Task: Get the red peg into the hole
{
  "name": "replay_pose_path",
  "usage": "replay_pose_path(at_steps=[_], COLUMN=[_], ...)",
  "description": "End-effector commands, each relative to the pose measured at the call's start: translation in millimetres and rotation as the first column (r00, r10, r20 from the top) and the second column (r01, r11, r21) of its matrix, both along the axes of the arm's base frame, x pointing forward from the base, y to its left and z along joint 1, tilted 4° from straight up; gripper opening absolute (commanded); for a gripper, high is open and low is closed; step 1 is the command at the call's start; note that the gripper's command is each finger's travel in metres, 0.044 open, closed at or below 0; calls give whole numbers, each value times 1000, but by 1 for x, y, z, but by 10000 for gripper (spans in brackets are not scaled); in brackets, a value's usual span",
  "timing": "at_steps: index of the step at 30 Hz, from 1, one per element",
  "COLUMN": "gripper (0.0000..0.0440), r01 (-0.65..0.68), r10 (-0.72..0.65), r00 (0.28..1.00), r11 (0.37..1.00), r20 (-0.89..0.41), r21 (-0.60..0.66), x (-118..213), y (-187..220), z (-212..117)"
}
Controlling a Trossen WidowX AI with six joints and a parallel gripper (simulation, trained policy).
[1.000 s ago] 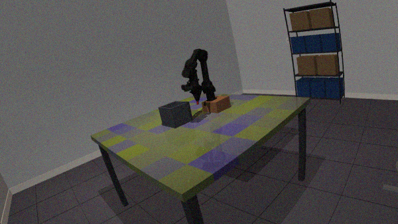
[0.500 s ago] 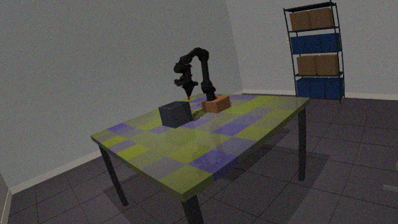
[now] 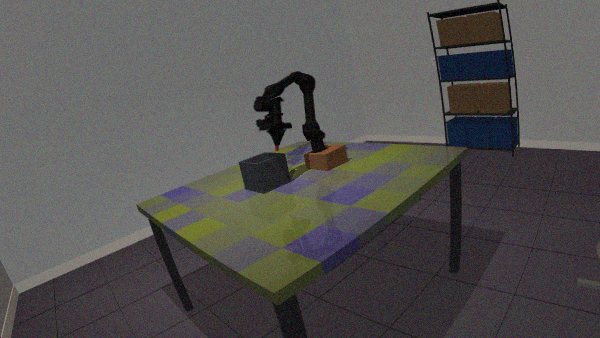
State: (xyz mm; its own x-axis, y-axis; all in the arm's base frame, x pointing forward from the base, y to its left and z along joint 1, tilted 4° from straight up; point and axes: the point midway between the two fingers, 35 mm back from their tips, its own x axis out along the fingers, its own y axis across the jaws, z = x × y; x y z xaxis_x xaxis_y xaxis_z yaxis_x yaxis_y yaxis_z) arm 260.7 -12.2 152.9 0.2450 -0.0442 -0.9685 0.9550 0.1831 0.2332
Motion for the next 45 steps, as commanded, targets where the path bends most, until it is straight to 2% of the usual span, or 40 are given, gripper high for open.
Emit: replay_pose_path(at_steps=[1,16,45], gripper=[0,0,0], r01=[6,12,-10], r10=[-6,-13,10], r00=[1000,998,996], r11=[1000,1000,1000], r20=[-23,-60,-89], r21=[-11,-14,3], x=[2,12,37], y=[-11,-41,-78], z=[-3,-13,-70])
